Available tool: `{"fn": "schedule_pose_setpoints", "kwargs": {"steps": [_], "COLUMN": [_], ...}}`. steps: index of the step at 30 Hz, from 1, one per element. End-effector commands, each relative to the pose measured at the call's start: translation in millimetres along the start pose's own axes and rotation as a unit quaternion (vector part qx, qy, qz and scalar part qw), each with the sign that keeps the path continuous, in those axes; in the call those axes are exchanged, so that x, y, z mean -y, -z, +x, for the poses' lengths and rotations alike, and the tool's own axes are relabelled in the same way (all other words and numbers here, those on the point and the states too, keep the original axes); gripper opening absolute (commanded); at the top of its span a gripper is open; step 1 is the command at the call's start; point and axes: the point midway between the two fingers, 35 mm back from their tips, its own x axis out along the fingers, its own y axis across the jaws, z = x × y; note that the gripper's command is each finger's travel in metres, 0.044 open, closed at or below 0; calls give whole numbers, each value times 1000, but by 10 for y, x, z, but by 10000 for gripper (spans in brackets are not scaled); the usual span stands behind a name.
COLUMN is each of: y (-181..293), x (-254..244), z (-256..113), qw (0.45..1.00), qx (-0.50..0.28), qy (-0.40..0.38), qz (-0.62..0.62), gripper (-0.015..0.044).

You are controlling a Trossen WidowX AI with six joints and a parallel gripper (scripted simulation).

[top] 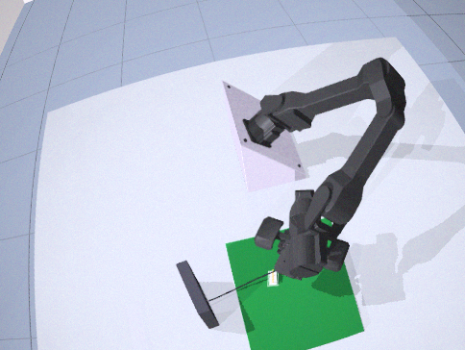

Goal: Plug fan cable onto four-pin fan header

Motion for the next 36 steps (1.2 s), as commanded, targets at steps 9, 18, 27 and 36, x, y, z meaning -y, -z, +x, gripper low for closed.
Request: {"fn": "schedule_pose_setpoints", "kwargs": {"steps": [9, 18, 27, 36], "y": [-90, -444, -532, -532], "x": [47, 352, 445, 445], "z": [-453, -454, -439, -458], "qw": [1000, 985, 978, 978], "qx": [5, 7, 6, 6], "qy": [-2, 0, 0, 0], "qz": [-23, -171, -211, -211], "gripper": [0, 0, 0, 0]}}
